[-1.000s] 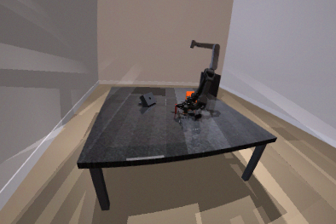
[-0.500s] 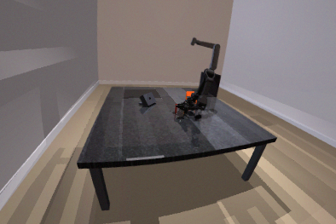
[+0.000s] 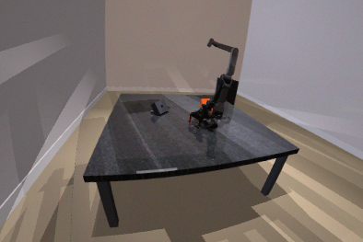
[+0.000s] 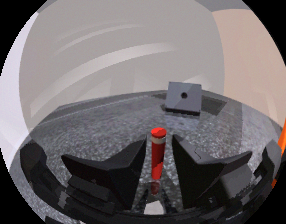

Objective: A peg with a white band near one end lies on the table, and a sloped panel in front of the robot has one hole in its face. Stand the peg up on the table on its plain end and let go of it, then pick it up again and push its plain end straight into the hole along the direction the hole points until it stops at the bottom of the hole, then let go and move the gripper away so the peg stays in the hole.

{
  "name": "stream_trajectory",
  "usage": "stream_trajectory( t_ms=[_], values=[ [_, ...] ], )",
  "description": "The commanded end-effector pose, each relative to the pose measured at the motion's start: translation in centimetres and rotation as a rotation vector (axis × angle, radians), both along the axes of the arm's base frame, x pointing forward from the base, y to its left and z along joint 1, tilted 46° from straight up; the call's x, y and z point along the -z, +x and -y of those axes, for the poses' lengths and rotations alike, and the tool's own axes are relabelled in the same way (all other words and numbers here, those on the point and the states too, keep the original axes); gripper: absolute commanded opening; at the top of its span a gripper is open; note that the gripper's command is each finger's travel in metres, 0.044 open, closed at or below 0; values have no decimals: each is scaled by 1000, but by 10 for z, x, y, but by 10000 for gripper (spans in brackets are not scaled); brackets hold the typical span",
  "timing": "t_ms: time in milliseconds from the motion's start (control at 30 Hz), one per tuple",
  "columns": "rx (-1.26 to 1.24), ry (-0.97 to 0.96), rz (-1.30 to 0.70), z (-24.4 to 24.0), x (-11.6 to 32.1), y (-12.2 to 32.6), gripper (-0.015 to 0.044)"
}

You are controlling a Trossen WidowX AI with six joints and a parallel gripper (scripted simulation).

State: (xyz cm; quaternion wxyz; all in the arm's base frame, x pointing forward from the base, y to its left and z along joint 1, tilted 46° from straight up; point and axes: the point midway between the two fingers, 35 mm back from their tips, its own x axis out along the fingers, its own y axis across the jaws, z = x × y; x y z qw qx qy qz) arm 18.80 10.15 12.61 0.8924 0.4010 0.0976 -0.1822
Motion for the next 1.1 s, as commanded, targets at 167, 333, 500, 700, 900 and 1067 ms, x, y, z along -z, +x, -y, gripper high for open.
stream_trajectory(
  t_ms=[167,333,500,700,900,1067],
  values=[
    [0,0,-1,0,0,0,130],
    [0,0,-1,0,0,0,156],
    [0,0,-1,0,0,0,288],
    [0,0,-1,0,0,0,440],
    [0,0,-1,0,0,0,440],
    [39,23,-74,22,-19,11,440]
  ],
)
